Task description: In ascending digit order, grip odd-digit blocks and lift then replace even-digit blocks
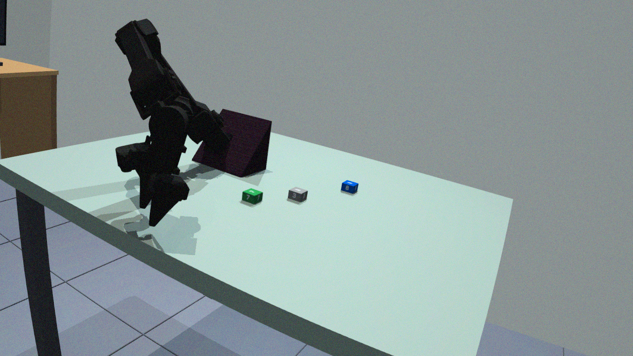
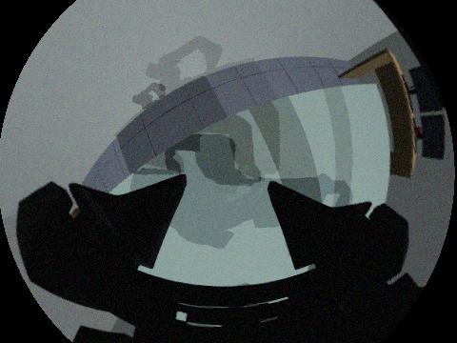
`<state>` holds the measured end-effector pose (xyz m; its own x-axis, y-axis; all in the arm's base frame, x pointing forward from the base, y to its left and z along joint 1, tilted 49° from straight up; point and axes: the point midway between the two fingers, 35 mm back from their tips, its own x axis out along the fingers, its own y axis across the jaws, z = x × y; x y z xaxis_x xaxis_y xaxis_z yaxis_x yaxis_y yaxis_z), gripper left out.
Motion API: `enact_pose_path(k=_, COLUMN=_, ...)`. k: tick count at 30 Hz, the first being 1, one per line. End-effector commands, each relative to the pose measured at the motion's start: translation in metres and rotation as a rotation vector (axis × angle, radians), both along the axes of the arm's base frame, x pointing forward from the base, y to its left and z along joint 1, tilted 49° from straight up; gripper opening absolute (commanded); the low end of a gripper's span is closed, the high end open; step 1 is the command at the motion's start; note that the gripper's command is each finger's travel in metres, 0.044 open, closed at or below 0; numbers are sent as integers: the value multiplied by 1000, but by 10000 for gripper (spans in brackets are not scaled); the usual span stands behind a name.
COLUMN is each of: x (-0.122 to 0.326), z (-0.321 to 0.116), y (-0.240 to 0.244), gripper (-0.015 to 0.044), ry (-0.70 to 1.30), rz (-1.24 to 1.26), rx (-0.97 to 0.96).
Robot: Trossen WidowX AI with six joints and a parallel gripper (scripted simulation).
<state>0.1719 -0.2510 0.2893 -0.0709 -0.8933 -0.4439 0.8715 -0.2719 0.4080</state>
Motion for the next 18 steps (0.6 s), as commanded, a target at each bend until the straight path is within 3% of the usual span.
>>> enact_pose_path(k=1, x=36, z=-28, y=37, gripper=400, ry=229, rz=235, rx=95)
enact_pose_path(k=9, x=75, z=-73, y=118, gripper=400, ry=691, rz=662, rx=187)
enact_pose_path(k=18, x=74, z=-107, y=209, gripper=400, ry=1258, rz=1096, rx=162)
